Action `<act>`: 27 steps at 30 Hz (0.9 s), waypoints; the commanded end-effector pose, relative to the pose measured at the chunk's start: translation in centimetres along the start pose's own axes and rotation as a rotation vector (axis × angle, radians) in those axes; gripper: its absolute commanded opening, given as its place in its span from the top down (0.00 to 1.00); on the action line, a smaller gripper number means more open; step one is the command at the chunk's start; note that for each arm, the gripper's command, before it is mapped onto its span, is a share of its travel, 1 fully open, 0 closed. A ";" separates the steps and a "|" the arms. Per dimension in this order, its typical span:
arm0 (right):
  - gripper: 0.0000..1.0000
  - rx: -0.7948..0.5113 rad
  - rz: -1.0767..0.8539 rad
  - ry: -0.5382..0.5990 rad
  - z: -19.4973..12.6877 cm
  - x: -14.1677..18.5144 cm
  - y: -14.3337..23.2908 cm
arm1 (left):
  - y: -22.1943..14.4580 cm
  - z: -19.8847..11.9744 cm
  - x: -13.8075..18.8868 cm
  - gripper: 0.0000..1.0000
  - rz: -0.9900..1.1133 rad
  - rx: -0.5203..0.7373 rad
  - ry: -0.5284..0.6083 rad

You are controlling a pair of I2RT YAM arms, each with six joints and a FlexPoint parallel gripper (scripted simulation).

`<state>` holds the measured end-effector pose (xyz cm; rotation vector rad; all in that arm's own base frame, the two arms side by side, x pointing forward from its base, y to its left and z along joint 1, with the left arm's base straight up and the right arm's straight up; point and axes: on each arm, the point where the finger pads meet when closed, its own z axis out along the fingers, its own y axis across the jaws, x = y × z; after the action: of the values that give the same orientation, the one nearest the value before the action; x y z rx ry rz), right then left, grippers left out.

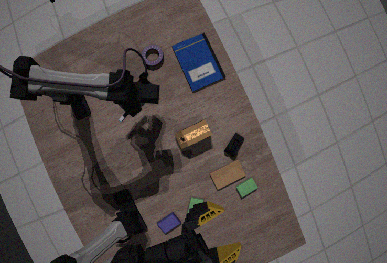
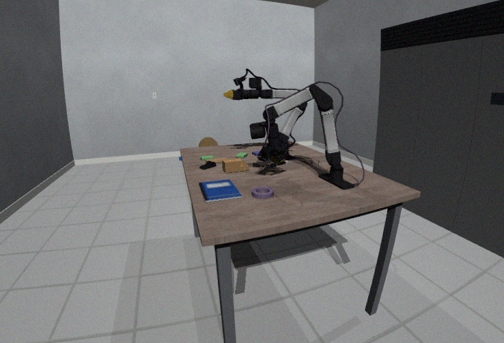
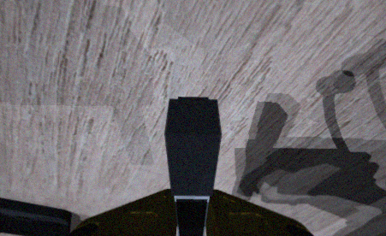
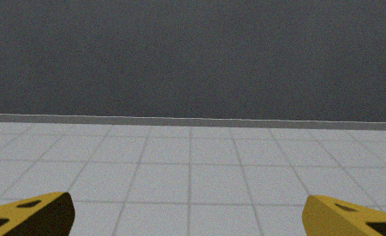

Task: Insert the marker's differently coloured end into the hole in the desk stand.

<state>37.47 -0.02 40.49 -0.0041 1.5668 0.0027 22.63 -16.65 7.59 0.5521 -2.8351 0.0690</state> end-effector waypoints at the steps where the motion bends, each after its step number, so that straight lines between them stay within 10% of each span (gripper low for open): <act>1: 0.00 0.002 0.003 -0.114 -0.4 -4.2 0.2 | -1.0 -2.0 0.0 1.00 0.040 0.041 -0.043; 27: 0.00 0.002 0.003 -0.114 -0.4 -4.2 0.2 | -14.4 -2.7 -0.1 1.00 1.355 0.531 -0.495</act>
<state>37.47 -0.02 40.49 -0.0041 1.5668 0.0027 26.76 -26.79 6.81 -1.0857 -3.0200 0.7697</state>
